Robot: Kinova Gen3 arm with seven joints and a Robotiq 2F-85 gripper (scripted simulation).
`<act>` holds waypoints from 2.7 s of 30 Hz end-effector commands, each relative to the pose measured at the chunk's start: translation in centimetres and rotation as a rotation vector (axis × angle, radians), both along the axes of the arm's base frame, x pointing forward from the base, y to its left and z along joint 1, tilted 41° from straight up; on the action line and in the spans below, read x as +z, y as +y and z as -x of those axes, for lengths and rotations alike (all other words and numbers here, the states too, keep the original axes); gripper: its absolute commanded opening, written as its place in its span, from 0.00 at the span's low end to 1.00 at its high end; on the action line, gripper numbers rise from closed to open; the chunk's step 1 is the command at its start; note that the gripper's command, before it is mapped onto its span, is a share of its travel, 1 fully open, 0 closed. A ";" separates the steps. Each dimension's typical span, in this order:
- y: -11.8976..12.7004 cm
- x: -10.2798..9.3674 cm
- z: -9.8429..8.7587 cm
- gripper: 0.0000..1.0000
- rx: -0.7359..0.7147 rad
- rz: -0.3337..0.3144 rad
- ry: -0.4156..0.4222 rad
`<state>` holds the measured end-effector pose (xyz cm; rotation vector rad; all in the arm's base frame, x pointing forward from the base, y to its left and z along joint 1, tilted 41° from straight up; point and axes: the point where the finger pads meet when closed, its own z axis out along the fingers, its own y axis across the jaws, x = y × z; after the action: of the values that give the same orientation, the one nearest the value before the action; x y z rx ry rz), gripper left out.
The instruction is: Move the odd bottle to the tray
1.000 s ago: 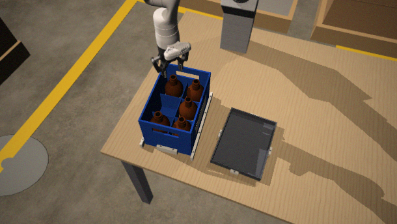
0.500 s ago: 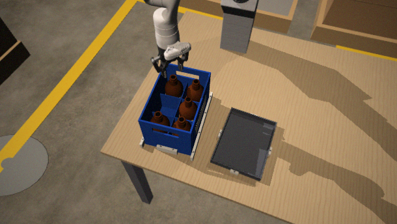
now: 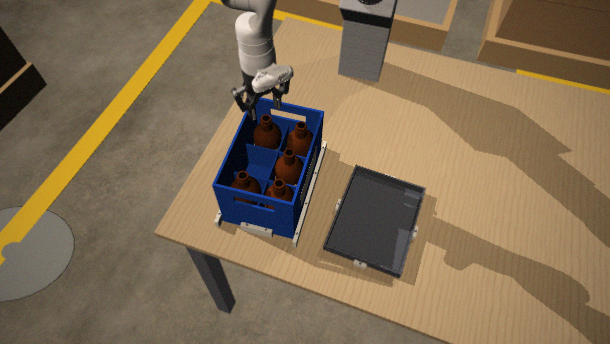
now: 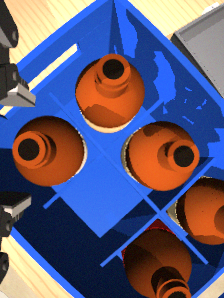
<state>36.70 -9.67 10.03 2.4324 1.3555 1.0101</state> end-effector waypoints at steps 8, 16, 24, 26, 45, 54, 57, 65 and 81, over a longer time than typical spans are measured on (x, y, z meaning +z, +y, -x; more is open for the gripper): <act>0.1 -0.3 -0.3 0.64 0.001 -0.001 0.001; 0.2 -1.0 -0.8 0.64 0.001 -0.001 0.001; 0.3 -1.8 -1.5 0.64 0.001 -0.001 0.001; 0.4 -2.1 -1.8 0.64 0.001 -0.001 0.001; 0.5 -2.8 -2.4 0.64 -0.016 0.020 -0.011; 0.6 -3.2 -2.7 0.64 -0.016 0.020 -0.011; 0.6 -3.2 -2.7 0.64 -0.016 0.020 -0.011; 0.6 -3.2 -2.7 0.64 -0.016 0.020 -0.011; 0.6 -3.2 -2.7 0.64 -0.016 0.020 -0.011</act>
<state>39.44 -9.06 6.81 2.4168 1.3344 0.9992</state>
